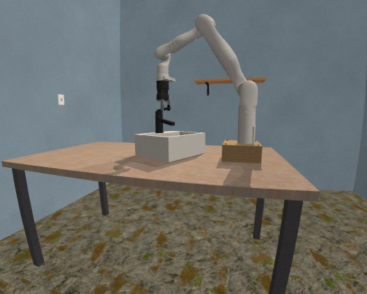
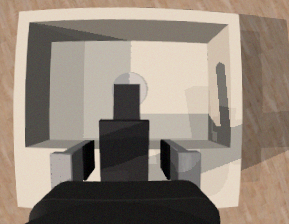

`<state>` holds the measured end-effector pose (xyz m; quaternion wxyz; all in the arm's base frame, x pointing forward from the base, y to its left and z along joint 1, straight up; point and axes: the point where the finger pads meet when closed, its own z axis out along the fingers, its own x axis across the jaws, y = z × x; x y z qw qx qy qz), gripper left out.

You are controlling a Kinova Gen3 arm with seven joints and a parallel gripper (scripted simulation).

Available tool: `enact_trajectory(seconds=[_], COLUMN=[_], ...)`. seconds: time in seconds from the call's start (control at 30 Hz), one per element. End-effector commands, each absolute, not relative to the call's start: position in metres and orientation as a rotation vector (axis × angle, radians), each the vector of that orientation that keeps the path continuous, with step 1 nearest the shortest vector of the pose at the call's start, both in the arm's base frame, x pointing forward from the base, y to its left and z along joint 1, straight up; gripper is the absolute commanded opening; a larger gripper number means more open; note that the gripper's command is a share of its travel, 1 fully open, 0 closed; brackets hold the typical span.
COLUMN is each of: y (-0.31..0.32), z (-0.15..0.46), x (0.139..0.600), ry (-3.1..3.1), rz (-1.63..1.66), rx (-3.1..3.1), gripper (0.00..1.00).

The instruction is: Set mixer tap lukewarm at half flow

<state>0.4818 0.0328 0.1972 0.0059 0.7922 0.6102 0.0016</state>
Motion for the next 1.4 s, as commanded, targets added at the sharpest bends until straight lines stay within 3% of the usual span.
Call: enact_trajectory(seconds=[0.0,0.67,1.37], y=[0.033,0.033,0.033], z=[0.200,0.204,0.251], x=[0.483,0.479,0.478], ry=[1.912,1.915,1.915], rz=[0.012,0.000,-0.005], rx=[2.479,2.483,2.485], gripper=[1.00,1.00,1.00])
